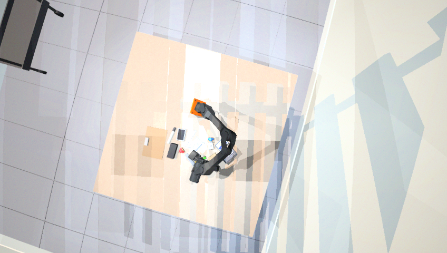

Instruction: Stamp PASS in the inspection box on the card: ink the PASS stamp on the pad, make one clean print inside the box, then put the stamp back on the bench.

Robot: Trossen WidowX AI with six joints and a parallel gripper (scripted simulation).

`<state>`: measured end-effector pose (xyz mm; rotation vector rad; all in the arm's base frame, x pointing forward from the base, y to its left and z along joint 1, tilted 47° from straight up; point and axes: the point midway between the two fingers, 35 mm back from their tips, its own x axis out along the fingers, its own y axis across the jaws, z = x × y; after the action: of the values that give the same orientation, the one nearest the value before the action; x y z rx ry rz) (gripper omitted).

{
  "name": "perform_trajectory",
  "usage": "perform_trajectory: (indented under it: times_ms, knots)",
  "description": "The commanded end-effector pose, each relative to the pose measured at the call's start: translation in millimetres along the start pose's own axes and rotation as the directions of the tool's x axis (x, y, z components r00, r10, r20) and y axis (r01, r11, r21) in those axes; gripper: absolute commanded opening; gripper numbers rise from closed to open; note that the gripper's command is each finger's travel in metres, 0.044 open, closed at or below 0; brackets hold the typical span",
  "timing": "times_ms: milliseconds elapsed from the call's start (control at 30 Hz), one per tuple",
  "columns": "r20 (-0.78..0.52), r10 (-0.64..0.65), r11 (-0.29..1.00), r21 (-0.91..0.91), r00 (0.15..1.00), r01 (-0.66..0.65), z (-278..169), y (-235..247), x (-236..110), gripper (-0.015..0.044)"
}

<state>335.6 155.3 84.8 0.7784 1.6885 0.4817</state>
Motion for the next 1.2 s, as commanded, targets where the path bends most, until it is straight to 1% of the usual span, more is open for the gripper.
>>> perform_trajectory:
  times_ms: [0, 200, 267, 700, 800, 1167]
  knots:
    - [-0.003, 0.005, 1.000, 0.005, 1.000, -0.005, -1.6, -0.2, 7.2, 0.0223]
    - [-0.003, 0.006, 1.000, 0.005, 1.000, -0.006, -2.5, -0.2, 12.7, 0.0223]
    - [-0.003, 0.001, 1.000, 0.000, 1.000, -0.001, -1.6, -0.2, 10.4, 0.0171]
    - [-0.003, 0.001, 1.000, 0.000, 1.000, -0.001, -1.6, -0.2, 10.4, 0.0084]
    - [-0.002, 0.001, 1.000, 0.000, 1.000, -0.001, -1.5, -0.2, 9.7, 0.0006]
    - [-0.002, 0.000, 1.000, 0.000, 1.000, 0.000, -0.8, -0.1, 4.4, 0.0000]
